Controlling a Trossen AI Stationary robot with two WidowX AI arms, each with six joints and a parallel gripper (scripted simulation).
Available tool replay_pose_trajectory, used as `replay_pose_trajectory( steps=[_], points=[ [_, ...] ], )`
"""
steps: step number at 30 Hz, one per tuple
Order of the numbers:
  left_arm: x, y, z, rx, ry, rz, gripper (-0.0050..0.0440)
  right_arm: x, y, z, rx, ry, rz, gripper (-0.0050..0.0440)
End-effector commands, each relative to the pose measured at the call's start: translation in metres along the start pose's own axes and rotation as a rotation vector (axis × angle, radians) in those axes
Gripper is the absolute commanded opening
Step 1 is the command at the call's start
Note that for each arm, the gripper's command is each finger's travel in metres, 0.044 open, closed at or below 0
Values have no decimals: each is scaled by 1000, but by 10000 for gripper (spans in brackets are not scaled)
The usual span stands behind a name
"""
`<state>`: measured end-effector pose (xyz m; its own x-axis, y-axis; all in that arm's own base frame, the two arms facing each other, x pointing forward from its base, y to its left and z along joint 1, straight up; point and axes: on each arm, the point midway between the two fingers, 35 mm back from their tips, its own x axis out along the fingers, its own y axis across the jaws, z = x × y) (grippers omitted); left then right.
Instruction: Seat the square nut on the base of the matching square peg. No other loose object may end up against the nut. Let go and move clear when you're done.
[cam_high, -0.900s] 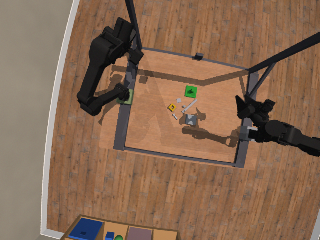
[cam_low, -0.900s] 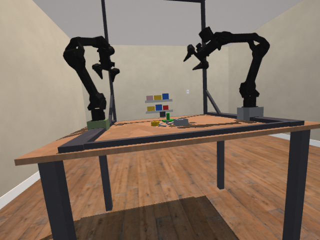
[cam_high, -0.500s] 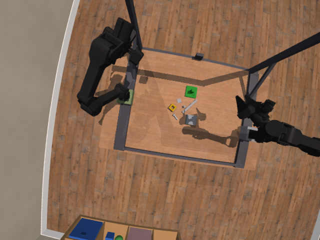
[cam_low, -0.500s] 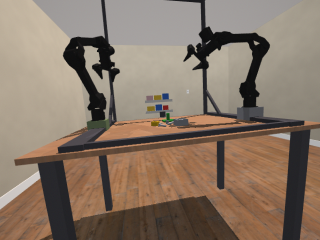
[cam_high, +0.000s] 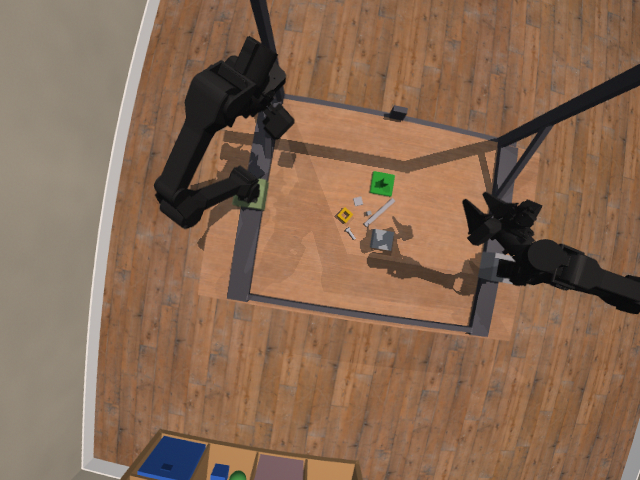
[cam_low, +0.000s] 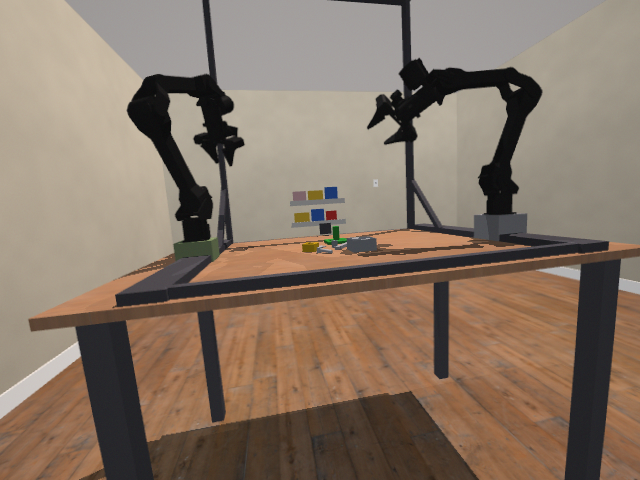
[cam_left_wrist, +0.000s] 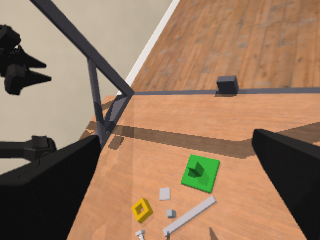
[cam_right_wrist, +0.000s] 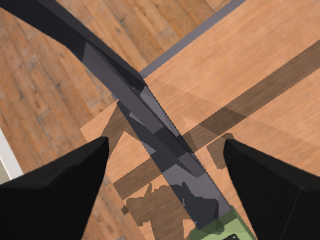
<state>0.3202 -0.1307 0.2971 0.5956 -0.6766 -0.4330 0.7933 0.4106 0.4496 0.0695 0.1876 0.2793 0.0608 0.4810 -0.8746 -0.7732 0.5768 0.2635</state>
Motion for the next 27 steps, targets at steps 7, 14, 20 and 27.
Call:
replay_pose_trajectory(
  steps=[7,14,20,27],
  points=[
    [5,-6,-38,-243,117,137,440,20,-68,7,319,50,-327,300],
    [7,-11,-74,-458,194,276,440,23,-136,15,626,-1,-645,300],
    [5,-16,-97,-599,229,381,440,24,-190,21,897,-105,-857,300],
    [3,-20,-113,-696,245,460,440,32,-236,17,1177,-191,-982,300]
  ],
)
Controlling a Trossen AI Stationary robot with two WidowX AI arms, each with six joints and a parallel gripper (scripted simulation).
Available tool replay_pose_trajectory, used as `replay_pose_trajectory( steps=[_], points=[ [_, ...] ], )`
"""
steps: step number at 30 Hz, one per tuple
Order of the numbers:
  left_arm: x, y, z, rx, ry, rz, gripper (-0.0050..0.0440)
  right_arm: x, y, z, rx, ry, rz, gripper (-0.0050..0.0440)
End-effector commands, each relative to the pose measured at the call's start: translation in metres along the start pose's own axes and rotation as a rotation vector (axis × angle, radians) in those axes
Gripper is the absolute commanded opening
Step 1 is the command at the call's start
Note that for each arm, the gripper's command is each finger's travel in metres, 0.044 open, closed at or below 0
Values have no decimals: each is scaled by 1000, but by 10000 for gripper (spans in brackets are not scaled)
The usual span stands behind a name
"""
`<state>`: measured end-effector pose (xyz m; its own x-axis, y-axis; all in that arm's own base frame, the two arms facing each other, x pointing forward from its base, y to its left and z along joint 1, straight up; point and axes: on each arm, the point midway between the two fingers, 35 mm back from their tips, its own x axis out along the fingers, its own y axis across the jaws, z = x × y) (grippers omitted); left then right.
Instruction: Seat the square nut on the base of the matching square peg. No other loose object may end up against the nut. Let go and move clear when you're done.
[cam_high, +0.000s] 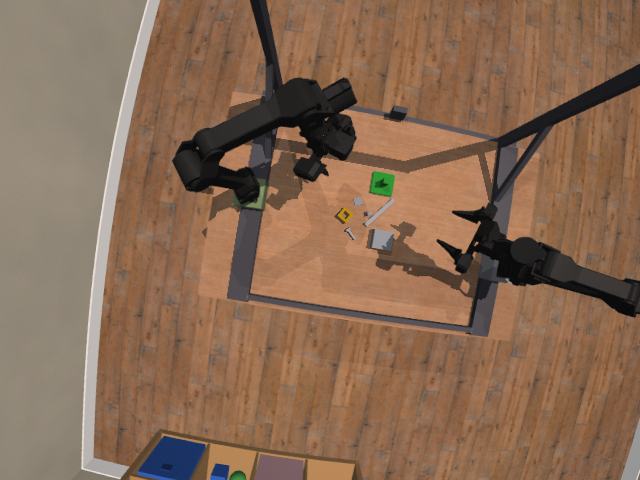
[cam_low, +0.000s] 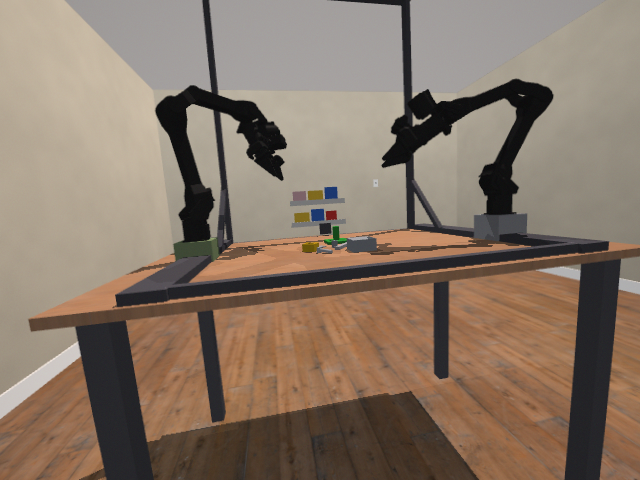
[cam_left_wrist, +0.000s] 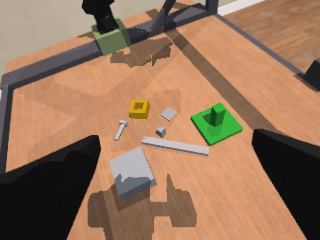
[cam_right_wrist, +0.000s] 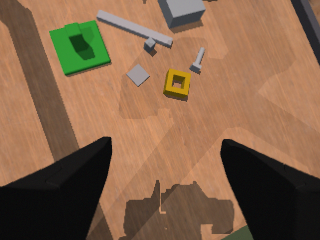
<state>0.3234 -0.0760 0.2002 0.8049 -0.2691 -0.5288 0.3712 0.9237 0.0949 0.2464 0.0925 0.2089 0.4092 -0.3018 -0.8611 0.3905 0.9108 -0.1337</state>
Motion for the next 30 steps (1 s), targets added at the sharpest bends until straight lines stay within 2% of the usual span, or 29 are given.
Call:
replay_pose_trajectory(
  steps=[1,7,12,14,23,30],
  points=[
    [-2,4,-7,-67,-8,54,440,32,-7,17,206,-2,-96,300],
    [-1,10,-19,-149,-5,111,440,82,-19,28,549,48,-194,300],
    [-1,13,-25,-191,-5,141,440,123,-27,28,832,129,-244,300],
    [-1,13,-25,-191,-5,141,440,123,-27,28,832,129,-244,300],
    [0,15,-26,-207,-7,154,440,197,-38,18,1371,332,-315,300],
    [0,14,-26,-206,-6,153,440,230,-42,13,1647,458,-337,300]
  ],
)
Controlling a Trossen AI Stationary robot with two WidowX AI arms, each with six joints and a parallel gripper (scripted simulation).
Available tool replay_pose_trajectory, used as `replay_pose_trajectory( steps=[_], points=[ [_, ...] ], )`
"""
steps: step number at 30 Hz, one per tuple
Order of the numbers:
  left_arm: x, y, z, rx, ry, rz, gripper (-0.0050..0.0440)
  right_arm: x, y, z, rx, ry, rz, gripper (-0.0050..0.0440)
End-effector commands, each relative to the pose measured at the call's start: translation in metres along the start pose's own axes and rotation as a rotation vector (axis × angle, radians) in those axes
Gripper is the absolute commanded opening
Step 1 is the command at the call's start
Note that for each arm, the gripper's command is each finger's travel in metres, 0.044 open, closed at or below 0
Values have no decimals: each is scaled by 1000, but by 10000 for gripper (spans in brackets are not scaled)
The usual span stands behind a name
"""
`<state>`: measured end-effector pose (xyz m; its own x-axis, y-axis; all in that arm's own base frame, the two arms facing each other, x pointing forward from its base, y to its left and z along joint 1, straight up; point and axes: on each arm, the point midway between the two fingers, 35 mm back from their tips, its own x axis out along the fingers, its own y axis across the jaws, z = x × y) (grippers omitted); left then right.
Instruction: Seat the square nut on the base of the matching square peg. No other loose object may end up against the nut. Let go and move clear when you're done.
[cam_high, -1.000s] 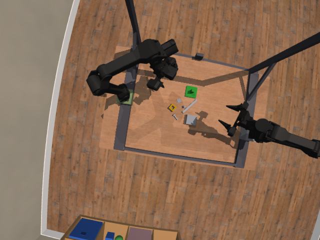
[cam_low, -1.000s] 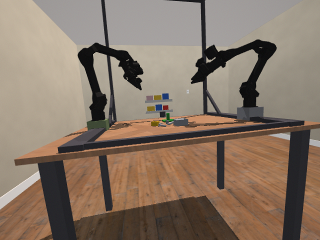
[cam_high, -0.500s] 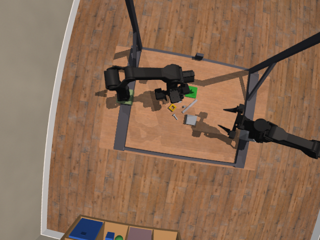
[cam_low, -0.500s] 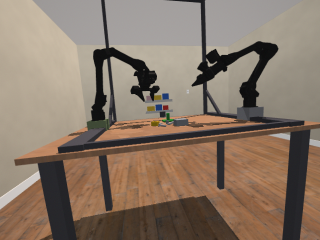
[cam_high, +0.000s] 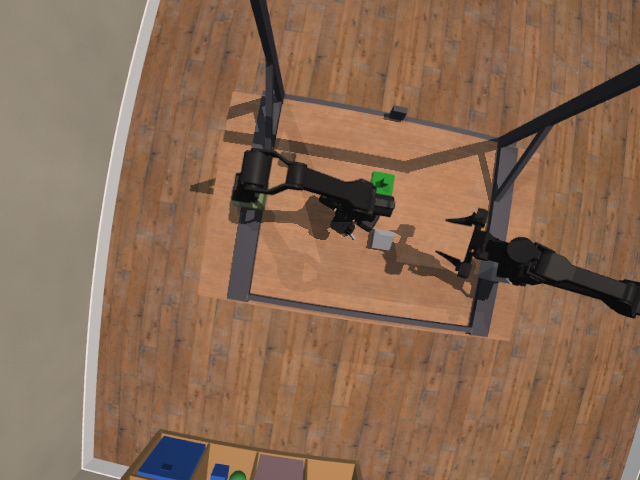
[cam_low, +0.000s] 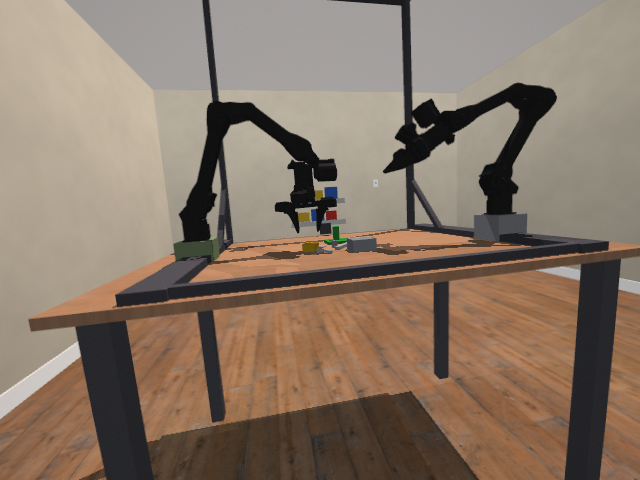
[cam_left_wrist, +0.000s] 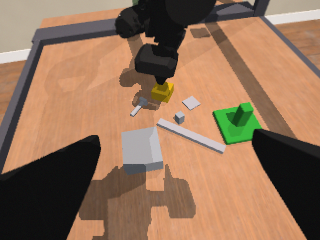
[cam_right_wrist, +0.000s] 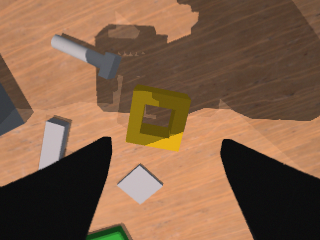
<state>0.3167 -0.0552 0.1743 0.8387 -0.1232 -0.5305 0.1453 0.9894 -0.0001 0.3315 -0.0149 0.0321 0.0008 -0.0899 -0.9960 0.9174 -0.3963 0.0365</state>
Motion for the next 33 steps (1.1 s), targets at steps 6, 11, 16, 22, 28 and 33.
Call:
replay_pose_trajectory(
  steps=[6,11,16,22,28,33],
  points=[
    [-3,0,6,-1,-17,0,440,18,7,4,167,85,-40,300],
    [-3,0,6,-1,-17,0,440,22,7,2,163,85,-41,300],
    [-3,0,6,-1,-17,0,440,37,6,1,160,82,-39,300],
    [-3,0,6,-1,-17,0,440,46,6,0,160,82,-39,300],
    [-3,0,6,-1,-17,0,440,52,6,0,160,82,-39,300],
    [-3,0,6,-1,-17,0,440,46,11,-1,160,90,-19,240]
  ],
)
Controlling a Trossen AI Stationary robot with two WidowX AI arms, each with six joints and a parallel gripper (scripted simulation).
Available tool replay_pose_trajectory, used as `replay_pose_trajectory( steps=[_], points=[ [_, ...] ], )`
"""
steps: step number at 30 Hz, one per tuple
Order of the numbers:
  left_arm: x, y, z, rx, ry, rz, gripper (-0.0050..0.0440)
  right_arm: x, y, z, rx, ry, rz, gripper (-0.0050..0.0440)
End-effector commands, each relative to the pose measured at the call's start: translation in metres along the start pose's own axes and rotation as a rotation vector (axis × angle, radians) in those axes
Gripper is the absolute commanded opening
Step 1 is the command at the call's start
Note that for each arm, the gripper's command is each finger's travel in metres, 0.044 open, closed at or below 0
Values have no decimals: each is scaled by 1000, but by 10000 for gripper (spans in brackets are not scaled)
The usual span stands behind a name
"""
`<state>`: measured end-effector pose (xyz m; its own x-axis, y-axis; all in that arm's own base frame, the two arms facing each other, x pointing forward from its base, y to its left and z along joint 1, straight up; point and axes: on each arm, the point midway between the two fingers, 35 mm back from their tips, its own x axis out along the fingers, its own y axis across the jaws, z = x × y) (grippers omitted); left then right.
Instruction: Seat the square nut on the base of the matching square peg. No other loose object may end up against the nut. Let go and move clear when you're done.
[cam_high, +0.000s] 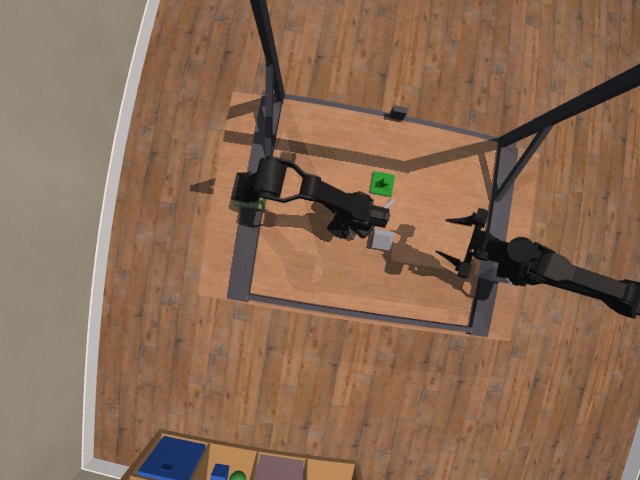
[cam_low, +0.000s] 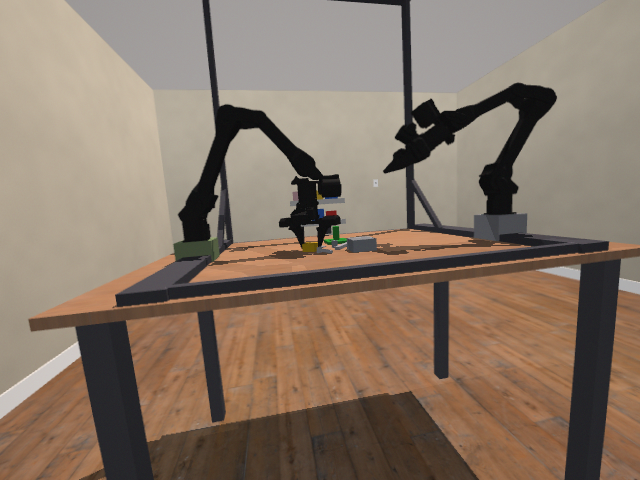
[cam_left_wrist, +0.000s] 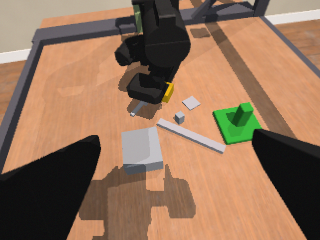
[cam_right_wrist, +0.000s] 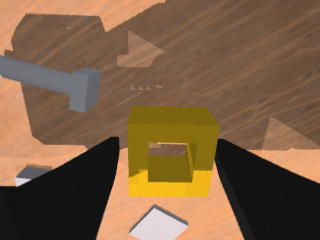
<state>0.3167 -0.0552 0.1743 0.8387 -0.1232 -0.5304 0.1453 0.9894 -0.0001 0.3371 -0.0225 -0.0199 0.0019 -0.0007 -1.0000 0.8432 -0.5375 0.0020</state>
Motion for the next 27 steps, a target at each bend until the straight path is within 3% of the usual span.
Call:
replay_pose_trajectory(
  steps=[1,19,21,23,27],
  points=[
    [-3,0,6,-1,-17,0,440,-7,4,-2,0,12,21,240],
    [-3,0,6,-1,-17,0,440,-7,4,-2,0,12,21,147],
    [-3,0,6,-1,-17,0,440,-7,4,-2,0,12,21,116],
    [-3,0,6,-1,-17,0,440,-11,4,-3,1,16,28,158],
    [-3,0,6,-1,-17,0,440,-35,7,-5,1,23,41,158]
  ],
)
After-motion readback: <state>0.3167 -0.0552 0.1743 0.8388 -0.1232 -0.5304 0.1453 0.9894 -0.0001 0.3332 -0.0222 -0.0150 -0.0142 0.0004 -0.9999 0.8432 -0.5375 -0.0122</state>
